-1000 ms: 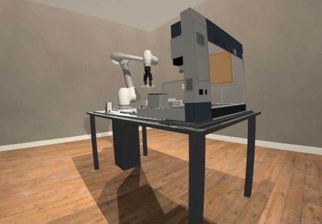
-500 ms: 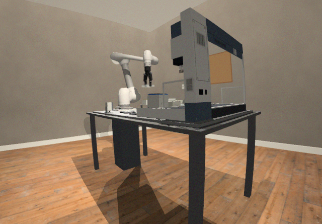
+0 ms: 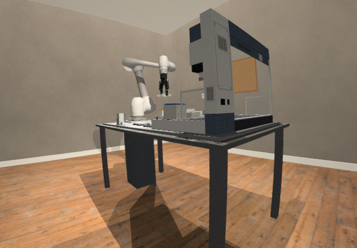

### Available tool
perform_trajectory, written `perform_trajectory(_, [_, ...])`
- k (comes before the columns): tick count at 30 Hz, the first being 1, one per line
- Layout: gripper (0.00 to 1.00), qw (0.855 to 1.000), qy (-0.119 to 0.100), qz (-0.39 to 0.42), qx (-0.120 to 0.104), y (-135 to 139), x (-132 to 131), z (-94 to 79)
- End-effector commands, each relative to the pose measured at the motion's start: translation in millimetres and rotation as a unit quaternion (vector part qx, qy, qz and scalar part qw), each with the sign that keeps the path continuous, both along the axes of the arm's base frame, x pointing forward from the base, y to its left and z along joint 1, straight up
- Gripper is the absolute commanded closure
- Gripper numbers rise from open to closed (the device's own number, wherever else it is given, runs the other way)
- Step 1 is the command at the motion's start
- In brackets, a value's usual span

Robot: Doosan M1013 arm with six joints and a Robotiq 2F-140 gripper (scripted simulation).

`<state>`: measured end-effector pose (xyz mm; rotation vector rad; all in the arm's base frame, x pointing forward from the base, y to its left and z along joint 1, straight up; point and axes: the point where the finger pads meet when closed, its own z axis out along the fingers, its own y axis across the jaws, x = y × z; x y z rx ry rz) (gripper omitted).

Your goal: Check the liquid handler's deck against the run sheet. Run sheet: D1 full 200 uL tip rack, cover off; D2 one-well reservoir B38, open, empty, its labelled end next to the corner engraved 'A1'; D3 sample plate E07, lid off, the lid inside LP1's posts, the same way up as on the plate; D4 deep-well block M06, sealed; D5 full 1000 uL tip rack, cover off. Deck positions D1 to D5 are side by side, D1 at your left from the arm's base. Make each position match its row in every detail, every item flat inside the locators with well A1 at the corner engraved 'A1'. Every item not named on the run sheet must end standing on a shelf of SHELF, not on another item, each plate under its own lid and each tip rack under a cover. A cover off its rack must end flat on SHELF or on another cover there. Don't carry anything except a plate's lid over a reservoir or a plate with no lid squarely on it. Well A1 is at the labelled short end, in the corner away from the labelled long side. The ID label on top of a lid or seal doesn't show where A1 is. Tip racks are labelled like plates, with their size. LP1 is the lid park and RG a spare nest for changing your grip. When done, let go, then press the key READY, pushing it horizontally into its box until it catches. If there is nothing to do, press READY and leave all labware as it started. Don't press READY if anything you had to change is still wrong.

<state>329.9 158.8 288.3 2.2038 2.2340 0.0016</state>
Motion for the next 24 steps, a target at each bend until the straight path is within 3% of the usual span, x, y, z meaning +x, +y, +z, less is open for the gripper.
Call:
perform_trajectory(1, [0.90,1.000,0.000,0.000,0.000,0,0,-1.2])
perform_trajectory(24, [0.90,1.000,0.000,0.000,0.000,0,0,-34.5])
